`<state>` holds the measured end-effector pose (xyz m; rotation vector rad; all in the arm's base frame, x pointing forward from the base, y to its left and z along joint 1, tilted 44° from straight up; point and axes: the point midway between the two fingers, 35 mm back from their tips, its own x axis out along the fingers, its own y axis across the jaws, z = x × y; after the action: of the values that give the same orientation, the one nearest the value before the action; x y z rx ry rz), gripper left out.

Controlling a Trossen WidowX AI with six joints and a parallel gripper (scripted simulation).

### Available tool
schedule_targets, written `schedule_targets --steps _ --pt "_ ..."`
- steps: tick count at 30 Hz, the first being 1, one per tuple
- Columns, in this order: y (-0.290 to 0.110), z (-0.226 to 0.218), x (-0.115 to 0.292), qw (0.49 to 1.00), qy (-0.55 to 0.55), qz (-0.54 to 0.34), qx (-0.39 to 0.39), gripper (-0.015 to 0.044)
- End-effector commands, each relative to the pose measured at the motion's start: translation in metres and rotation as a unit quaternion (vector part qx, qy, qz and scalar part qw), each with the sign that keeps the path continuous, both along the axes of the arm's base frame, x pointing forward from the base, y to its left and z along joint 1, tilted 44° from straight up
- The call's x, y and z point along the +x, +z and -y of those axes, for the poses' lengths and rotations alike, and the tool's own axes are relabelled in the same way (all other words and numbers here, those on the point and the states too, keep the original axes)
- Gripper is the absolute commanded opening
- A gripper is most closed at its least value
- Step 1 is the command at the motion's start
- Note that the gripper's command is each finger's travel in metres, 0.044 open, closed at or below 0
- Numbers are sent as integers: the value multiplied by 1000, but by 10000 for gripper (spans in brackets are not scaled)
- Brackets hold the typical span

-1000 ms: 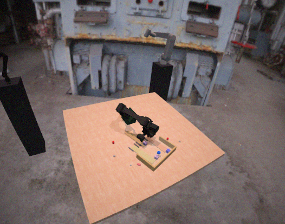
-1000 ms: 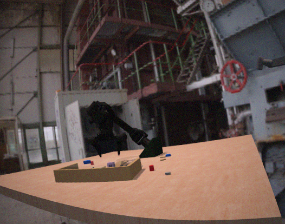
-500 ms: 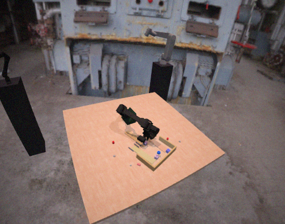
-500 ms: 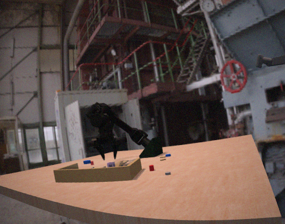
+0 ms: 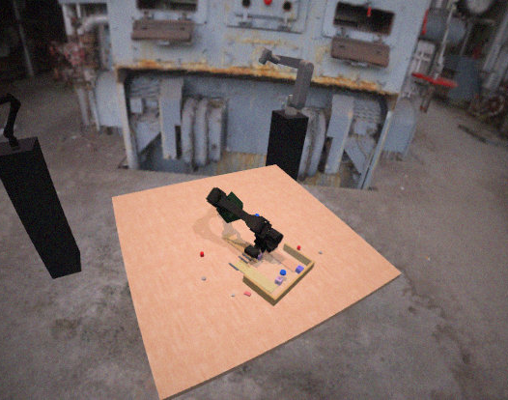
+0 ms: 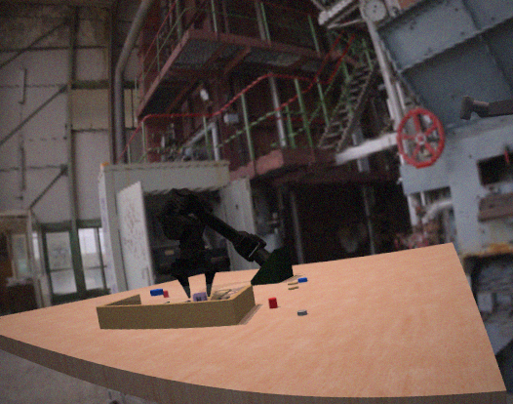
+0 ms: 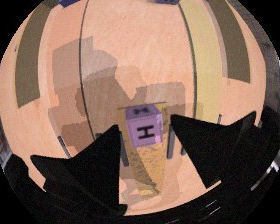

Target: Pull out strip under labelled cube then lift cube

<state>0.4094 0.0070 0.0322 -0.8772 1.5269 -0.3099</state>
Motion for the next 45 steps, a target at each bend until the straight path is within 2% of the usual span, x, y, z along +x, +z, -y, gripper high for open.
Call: schedule_targets --steps 1,10,13,22,26,27,37,45 --pt "-6 5 -2 1000 2 -6 -3 250" --pt "-11 10 -2 1000 2 -6 -3 250" --pt "-9 9 0 1000 -1 -1 -1 171" --pt "-9 9 0 1000 -1 -1 -1 111" --pt "-7 7 -4 1000 0 -1 -1 6" --pt "-6 5 -8 1000 0 -2 -1 0" --pt "15 -19 -60 1000 2 -7 -2 0" --pt "15 -20 -77 1000 2 -8 -2 0"
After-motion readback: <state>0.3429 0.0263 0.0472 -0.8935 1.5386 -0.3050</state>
